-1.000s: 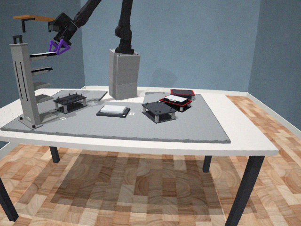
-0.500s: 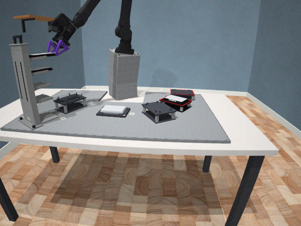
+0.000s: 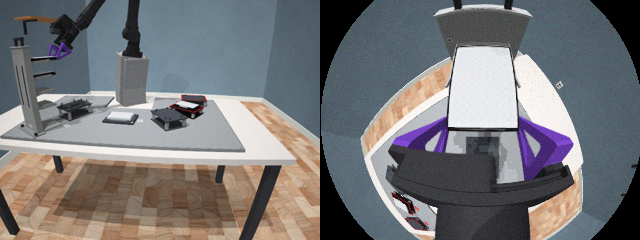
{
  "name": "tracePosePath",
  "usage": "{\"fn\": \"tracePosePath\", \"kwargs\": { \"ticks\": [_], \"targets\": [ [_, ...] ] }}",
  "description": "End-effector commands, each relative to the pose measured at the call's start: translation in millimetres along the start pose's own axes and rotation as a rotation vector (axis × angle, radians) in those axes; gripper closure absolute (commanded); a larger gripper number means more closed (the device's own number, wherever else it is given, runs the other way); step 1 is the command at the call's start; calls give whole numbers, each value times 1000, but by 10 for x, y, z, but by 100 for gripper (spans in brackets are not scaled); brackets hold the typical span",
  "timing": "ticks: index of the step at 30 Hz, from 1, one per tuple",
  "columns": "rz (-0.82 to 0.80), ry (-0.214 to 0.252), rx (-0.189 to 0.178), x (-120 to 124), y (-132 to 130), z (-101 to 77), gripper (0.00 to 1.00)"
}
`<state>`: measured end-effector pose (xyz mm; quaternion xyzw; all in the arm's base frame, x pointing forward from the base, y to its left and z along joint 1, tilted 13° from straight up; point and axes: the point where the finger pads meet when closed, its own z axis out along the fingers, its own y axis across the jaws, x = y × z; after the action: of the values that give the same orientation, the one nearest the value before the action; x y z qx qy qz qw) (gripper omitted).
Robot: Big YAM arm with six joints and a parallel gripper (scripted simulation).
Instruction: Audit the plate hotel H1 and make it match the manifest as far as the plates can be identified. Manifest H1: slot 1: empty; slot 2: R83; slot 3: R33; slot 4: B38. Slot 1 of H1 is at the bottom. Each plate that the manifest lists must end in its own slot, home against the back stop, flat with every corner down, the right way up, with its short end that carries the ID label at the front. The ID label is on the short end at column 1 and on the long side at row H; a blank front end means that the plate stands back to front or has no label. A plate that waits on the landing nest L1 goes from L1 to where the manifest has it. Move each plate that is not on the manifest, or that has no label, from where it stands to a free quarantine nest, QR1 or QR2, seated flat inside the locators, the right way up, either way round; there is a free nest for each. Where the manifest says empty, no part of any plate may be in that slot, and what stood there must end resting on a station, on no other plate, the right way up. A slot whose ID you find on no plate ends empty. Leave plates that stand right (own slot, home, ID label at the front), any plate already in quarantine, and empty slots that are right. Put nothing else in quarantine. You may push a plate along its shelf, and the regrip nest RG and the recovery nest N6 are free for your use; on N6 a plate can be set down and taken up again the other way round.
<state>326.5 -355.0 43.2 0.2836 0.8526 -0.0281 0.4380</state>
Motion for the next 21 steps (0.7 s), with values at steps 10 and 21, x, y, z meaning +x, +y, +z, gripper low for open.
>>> {"fn": "tracePosePath", "kwargs": {
  "ticks": [10, 21],
  "targets": [
    [-14, -33, 8, -177, -40, 25, 0],
    [-14, -33, 8, -177, -40, 25, 0]
  ]
}}
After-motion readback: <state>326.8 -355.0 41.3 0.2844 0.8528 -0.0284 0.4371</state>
